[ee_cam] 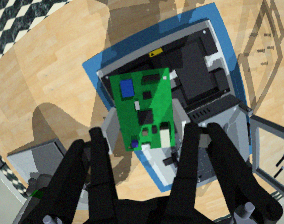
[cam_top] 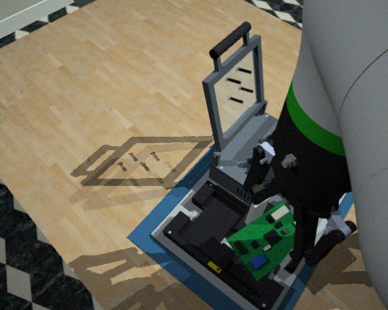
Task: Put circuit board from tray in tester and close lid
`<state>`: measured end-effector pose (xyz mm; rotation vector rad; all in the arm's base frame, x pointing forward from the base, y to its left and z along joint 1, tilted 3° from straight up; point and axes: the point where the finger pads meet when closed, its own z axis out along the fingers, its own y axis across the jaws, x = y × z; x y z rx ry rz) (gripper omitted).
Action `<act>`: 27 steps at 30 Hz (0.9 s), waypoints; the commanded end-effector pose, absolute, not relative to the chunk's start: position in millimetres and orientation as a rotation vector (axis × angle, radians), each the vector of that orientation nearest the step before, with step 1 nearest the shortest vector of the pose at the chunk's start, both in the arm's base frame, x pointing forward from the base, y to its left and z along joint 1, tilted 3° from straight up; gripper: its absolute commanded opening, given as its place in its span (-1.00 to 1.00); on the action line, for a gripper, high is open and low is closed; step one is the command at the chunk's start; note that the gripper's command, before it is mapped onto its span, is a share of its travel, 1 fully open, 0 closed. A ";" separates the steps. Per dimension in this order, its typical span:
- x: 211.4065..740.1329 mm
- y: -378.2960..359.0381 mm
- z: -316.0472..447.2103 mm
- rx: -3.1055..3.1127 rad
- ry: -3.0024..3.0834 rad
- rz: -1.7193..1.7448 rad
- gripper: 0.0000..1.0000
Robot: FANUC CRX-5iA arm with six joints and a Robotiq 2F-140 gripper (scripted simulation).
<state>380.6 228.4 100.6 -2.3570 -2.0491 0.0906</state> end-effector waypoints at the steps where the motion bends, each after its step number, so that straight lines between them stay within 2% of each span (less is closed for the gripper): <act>1: 380.7 228.5 100.7 -2.398 -2.004 0.090 -0.09; 27: 380.7 228.5 100.7 -2.811 -1.398 0.094 -0.09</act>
